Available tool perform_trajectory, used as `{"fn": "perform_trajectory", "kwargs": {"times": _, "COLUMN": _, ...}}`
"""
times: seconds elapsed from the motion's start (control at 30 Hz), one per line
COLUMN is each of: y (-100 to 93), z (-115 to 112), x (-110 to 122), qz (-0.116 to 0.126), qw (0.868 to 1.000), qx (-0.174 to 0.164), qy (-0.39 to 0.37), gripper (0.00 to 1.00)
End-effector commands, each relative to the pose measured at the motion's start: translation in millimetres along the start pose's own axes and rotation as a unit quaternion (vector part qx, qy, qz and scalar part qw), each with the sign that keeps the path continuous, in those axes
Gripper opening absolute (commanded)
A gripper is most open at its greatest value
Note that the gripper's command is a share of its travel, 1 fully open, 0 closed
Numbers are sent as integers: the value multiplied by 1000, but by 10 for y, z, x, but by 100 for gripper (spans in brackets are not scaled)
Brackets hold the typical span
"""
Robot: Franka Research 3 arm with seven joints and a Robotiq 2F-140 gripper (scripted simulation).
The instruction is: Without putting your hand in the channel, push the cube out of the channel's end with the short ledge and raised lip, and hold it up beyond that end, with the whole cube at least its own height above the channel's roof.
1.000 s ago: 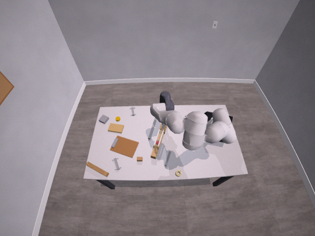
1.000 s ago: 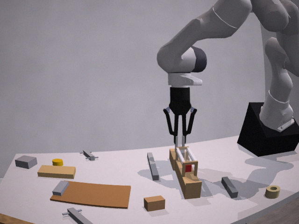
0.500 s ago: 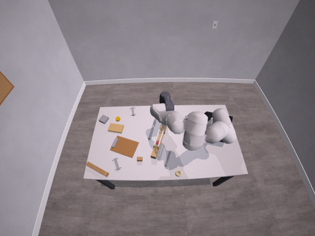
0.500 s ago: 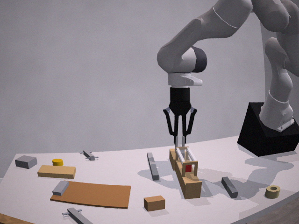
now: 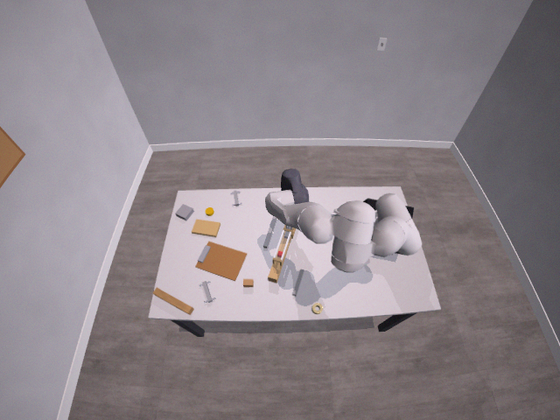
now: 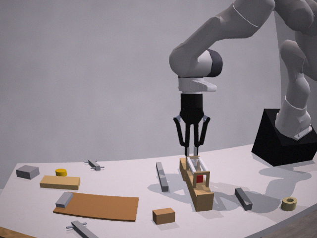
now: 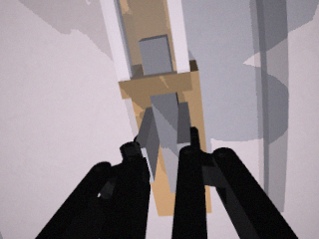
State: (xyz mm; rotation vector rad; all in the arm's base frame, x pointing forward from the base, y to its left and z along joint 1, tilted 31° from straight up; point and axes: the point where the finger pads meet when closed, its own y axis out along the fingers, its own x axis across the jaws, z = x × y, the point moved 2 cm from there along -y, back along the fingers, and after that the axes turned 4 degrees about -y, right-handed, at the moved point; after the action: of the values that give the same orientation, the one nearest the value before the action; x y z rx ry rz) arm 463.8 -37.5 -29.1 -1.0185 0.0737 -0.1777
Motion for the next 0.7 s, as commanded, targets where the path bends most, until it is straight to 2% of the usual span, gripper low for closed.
{"fn": "perform_trajectory", "kwargs": {"times": 0.0, "y": -18, "z": 38, "x": 9, "qz": -1, "qw": 1000, "qx": -4, "qy": 15, "gripper": 0}}
{"fn": "perform_trajectory", "kwargs": {"times": 0.23, "y": -17, "z": 153, "x": 23, "qz": -1, "qw": 1000, "qx": -4, "qy": 15, "gripper": 0}}
{"fn": "perform_trajectory", "kwargs": {"times": 0.67, "y": -17, "z": 166, "x": 24, "qz": -1, "qw": 1000, "qx": -4, "qy": 15, "gripper": 0}}
